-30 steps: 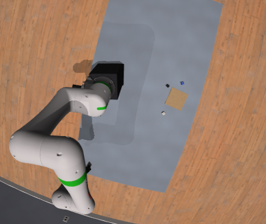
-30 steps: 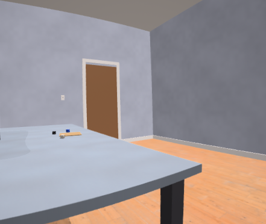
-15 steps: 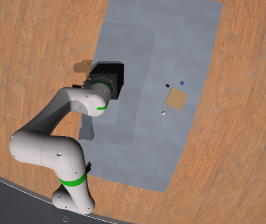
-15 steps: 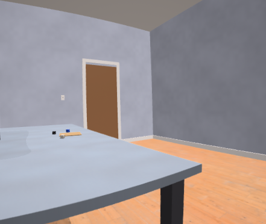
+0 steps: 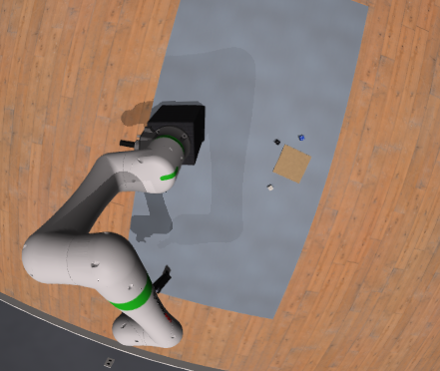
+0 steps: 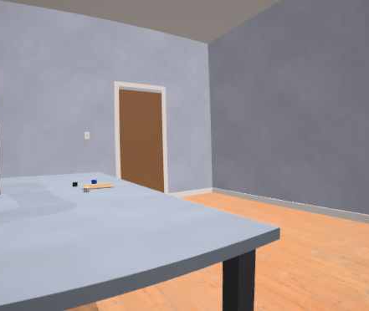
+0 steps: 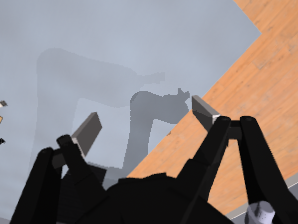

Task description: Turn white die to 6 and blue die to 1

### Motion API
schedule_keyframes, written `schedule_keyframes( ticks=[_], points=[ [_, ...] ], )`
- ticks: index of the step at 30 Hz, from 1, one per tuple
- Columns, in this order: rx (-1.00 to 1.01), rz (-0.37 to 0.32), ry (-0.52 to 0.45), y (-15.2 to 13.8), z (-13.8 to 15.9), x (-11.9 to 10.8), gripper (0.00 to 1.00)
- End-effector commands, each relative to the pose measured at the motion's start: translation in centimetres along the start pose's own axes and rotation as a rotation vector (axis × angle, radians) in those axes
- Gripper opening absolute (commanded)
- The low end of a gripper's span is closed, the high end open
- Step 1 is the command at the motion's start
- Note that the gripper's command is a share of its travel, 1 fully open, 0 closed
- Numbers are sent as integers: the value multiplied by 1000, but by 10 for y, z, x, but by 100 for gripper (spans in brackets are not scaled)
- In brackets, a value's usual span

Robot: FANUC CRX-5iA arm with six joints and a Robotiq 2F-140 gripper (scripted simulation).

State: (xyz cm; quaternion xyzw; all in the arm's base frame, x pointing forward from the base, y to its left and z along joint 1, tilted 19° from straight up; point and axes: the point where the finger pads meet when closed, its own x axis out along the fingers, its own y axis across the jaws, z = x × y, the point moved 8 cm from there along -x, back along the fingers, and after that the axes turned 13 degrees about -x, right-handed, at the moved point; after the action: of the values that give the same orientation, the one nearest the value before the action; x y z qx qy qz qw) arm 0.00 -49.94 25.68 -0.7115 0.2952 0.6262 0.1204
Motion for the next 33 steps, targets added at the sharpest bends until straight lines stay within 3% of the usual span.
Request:
schedule_keyframes(
  ticks=[1, 4, 6, 9, 11, 12, 14, 15, 18, 19, 20, 21, 23, 24, 26, 27, 29, 30, 32, 33],
  points=[
    [-31, -1, -19, -22, -30, 20, 100],
    [-81, -4, -35, -57, -63, 41, 100],
    [-81, -4, -35, -57, -63, 41, 100],
    [-142, -2, -49, -100, -96, 63, 100],
    [-142, -2, -49, -101, -96, 64, 100],
    [-175, 0, -55, -126, -112, 75, 100],
    [-175, 0, -55, -126, -112, 75, 100],
    [-211, 3, -59, -153, -127, 85, 100],
    [-211, 3, -59, -153, -127, 85, 100],
    [-249, 7, -61, -182, -141, 95, 100],
    [-249, 7, -61, -182, -141, 95, 100],
    [-288, 12, -62, -209, -151, 103, 100],
    [-288, 12, -62, -213, -153, 104, 100],
    [-328, 17, -61, -240, -160, 112, 100],
    [-328, 17, -61, -244, -162, 113, 100],
    [-369, 22, -59, -272, -169, 120, 100],
    [-369, 22, -59, -276, -170, 121, 100],
    [-410, 26, -55, -306, -175, 127, 100],
    [-410, 26, -55, -309, -175, 128, 100],
    [-450, 31, -50, -339, -178, 134, 100]
  ],
)
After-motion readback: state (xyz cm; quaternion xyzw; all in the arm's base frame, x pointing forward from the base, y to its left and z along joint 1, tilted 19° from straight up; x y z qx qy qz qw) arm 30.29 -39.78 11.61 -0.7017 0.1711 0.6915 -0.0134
